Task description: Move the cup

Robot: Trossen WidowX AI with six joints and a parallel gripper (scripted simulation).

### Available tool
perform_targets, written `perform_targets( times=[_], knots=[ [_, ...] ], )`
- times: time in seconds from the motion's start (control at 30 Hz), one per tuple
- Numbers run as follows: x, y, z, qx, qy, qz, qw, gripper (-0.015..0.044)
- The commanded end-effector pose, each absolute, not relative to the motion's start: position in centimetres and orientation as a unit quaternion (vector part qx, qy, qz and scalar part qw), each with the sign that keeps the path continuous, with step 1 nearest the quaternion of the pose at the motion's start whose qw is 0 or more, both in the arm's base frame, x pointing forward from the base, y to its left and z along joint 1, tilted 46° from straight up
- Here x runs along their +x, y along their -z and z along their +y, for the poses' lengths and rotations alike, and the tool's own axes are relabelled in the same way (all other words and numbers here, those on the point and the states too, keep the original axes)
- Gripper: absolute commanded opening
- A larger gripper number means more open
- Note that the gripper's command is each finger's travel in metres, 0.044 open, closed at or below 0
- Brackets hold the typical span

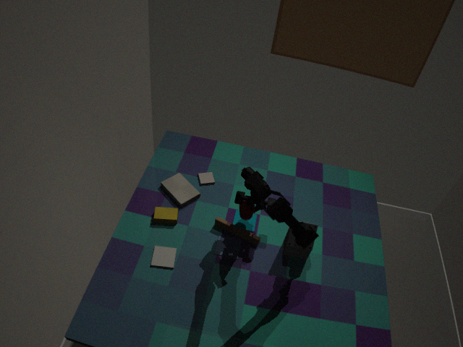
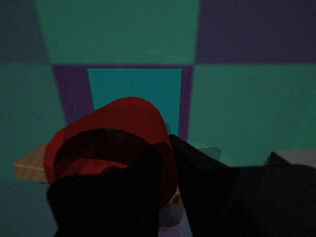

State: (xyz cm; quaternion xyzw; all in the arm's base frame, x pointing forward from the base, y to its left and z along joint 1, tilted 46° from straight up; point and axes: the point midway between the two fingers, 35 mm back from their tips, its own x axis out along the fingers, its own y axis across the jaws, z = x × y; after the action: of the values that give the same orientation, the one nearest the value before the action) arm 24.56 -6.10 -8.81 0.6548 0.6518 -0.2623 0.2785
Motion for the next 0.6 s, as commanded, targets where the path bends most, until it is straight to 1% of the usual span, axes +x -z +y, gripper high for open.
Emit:
perform_targets(
  times=[0.0, 0.57],
  knots=[
    [24.3, 9.4, -5.3, 0.655, 0.263, 0.654, 0.271, 0.0],
    [24.1, 11.2, -3.3, 0.656, 0.262, 0.655, 0.27, 0.0]
  ],
)
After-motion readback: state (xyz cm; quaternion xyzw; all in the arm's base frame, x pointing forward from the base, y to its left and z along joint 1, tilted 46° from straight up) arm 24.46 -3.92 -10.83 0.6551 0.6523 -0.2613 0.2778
